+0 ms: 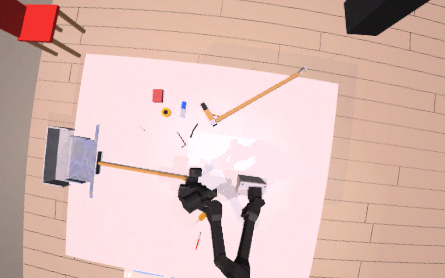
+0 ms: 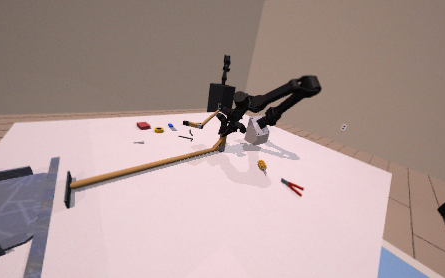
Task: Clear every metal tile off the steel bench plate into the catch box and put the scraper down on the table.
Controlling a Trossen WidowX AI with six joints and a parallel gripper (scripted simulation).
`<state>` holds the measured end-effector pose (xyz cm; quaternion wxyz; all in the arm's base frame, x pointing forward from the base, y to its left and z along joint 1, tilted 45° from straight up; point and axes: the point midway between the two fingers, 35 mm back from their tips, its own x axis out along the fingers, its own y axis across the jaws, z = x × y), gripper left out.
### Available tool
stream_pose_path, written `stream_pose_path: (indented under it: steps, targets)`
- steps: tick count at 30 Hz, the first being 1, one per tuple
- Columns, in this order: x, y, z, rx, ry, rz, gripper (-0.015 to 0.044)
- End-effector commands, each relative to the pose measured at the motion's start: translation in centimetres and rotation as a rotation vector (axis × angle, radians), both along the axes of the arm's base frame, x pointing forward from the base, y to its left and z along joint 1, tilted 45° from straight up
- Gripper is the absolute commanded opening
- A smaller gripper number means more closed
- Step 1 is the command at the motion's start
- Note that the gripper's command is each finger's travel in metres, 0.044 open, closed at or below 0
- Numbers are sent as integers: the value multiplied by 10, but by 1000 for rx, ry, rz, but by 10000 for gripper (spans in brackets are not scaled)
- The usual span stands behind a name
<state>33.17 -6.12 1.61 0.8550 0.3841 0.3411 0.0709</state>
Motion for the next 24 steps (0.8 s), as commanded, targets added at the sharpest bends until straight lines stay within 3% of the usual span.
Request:
stream_pose_path:
  steps: [1, 22, 24]
  targets:
    - [0, 0, 0, 0, 0, 0, 0]
    - [-4, 1, -4, 0, 8, 15, 0]
    - [-4, 2, -2, 1, 11, 12, 53]
